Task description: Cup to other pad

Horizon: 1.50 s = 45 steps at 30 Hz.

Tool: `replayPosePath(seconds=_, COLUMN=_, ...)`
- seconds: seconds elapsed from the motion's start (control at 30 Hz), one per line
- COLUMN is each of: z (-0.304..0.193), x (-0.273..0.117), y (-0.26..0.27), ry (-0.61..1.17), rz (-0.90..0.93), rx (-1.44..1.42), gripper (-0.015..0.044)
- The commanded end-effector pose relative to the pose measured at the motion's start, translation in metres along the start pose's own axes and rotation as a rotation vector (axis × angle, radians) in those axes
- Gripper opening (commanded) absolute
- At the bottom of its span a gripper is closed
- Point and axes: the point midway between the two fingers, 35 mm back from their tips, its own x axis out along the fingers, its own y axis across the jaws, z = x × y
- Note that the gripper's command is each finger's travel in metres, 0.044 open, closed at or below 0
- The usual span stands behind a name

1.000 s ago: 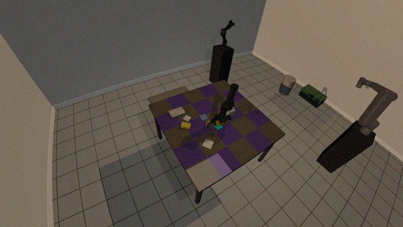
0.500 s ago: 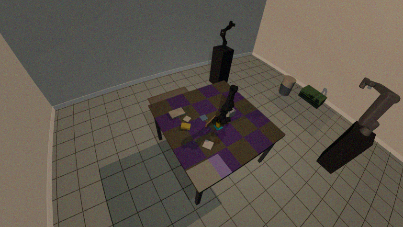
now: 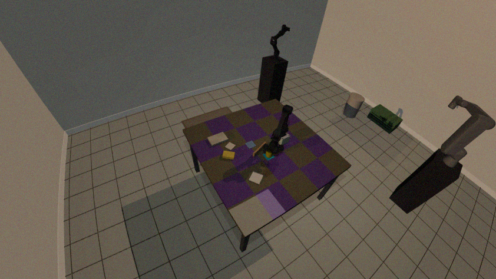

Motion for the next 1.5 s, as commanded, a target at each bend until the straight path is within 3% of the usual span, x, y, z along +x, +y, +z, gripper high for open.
replayPosePath(seconds=0.0, z=0.000, x=0.000, y=0.000, ry=-0.001, rz=0.000, rx=0.000, gripper=0.0000)
replayPosePath(seconds=0.2, z=0.000, x=0.000, y=0.000, ry=-0.001, rz=0.000, rx=0.000, gripper=0.0000)
replayPosePath(seconds=0.4, z=0.000, x=0.000, y=0.000, ry=-0.001, rz=0.000, rx=0.000, gripper=0.0147)
replayPosePath(seconds=1.47, z=0.001, x=-0.043, y=0.001, ry=0.010, rz=0.000, rx=0.004, gripper=0.0147)
